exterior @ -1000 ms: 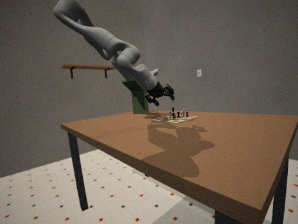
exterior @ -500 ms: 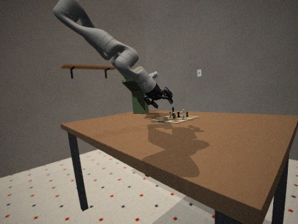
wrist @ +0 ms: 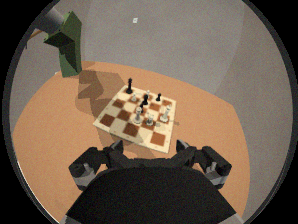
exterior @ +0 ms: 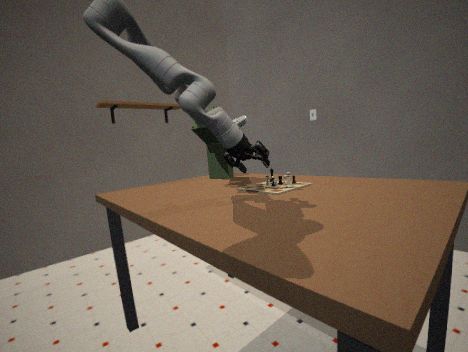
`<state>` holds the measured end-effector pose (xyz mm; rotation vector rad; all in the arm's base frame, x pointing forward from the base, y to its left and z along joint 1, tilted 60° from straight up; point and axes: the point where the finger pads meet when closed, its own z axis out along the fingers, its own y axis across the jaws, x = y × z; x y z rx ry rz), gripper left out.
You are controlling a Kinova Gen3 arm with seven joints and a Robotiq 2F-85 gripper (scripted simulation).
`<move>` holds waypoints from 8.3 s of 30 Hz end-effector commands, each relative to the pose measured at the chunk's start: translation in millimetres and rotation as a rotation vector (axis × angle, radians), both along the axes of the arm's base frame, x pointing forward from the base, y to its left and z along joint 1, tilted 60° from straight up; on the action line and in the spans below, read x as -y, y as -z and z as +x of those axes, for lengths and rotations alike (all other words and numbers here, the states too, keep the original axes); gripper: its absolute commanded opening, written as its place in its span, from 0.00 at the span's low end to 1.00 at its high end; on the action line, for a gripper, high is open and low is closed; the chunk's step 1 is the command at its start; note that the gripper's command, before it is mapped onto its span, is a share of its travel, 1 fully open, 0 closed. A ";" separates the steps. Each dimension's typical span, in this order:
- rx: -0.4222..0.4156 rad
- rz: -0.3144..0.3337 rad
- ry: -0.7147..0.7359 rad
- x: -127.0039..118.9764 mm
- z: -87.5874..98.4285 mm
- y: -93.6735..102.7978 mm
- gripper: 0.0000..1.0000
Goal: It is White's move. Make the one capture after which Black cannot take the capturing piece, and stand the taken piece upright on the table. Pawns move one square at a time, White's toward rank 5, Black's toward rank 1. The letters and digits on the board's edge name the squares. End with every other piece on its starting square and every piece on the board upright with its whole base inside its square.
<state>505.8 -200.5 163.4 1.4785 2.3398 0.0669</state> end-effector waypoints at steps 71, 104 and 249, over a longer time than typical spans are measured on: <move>0.103 -0.008 0.247 57.0 -6.3 -2.3 1.00; 0.136 -0.012 0.323 75.8 -10.2 -3.9 1.00; -0.657 -0.998 -0.937 -162.1 5.6 142.5 1.00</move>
